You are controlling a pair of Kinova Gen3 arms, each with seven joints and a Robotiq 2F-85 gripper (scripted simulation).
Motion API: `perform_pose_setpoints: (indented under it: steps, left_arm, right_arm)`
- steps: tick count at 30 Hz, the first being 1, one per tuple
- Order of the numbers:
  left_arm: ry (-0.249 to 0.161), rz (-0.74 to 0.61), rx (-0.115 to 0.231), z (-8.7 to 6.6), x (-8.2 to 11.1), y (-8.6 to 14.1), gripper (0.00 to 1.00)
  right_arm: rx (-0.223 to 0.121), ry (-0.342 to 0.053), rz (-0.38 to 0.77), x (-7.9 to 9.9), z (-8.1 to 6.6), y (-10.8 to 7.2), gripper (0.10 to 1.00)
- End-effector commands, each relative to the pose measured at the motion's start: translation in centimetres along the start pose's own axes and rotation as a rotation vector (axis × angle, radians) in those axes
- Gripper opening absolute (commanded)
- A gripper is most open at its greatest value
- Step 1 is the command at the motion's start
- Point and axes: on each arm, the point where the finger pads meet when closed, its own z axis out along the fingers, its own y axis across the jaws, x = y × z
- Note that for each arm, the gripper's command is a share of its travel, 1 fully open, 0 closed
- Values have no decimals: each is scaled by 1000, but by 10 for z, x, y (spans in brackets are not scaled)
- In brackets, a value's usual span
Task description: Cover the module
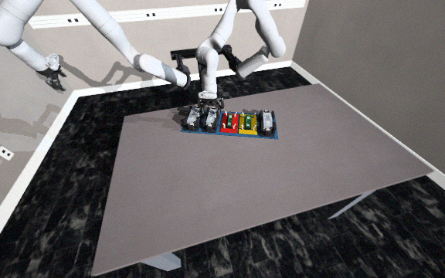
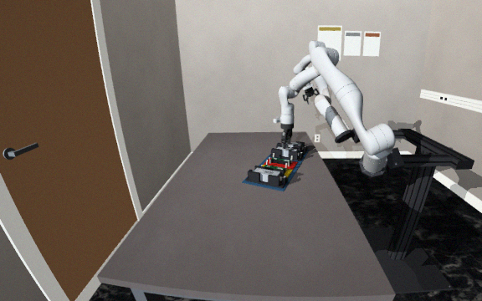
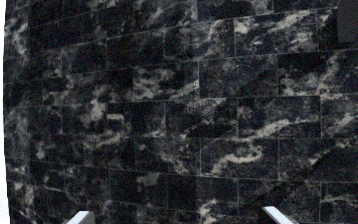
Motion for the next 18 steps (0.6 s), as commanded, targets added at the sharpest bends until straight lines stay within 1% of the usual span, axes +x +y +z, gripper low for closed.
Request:
perform_pose_setpoints:
  steps: [1,4,11,12,18]
  left_arm:
    - [-1,4,-1,4,0,0,999]
    - [-2,5,-1,7,-1,1,999]
    - [-2,5,-1,7,-1,1,999]
    - [1,0,-2,5,1,1,999]
    - [-1,3,-1,6,0,1,999]
  right_arm:
    - [0,-1,1,0,0,0,999]
    - [0,-1,1,0,0,0,999]
    - [0,-1,1,0,0,0,999]
    - [0,-1,1,0,0,0,999]
    - [0,-1,1,0,0,0,999]
